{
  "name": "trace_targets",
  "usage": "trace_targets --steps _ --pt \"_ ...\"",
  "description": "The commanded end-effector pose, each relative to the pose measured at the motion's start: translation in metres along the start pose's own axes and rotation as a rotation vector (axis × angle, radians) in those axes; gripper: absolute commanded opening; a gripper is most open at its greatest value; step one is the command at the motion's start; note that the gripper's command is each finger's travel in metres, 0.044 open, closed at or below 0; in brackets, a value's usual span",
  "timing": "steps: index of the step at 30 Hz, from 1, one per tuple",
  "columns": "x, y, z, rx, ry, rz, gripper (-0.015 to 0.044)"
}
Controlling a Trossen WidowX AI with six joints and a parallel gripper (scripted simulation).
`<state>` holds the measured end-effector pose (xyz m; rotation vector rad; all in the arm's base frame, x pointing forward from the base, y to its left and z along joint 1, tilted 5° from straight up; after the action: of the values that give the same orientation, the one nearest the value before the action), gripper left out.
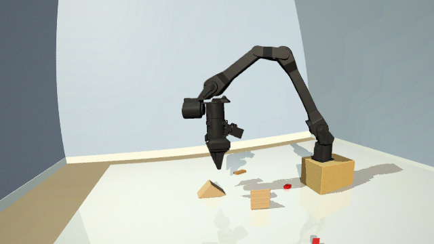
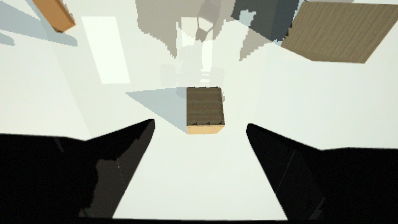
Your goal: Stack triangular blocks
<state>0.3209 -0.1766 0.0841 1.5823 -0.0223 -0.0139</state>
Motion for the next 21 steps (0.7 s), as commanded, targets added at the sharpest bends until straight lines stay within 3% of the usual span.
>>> trace_targets --steps 1,15,21 --pt "-0.016 -0.013 0.001 -0.001 -0.001 0.144 0.044" --pt "-0.089 -0.036 -0.019 -0.113 0.053 0.659 0.044" --pt "-0.099 -0.037 -0.024 -0.133 0.066 0.709 0.044"
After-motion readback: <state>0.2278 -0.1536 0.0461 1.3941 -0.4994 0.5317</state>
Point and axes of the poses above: the point midway between the two fingers, 35 mm back from their tips, its own y axis back along the fingers, its own z axis across the jaws, x = y × z, the point moved 6 cm from there along y, back along the fingers, and after that the axes turned 9 degrees about y, right-handed, at the moved point
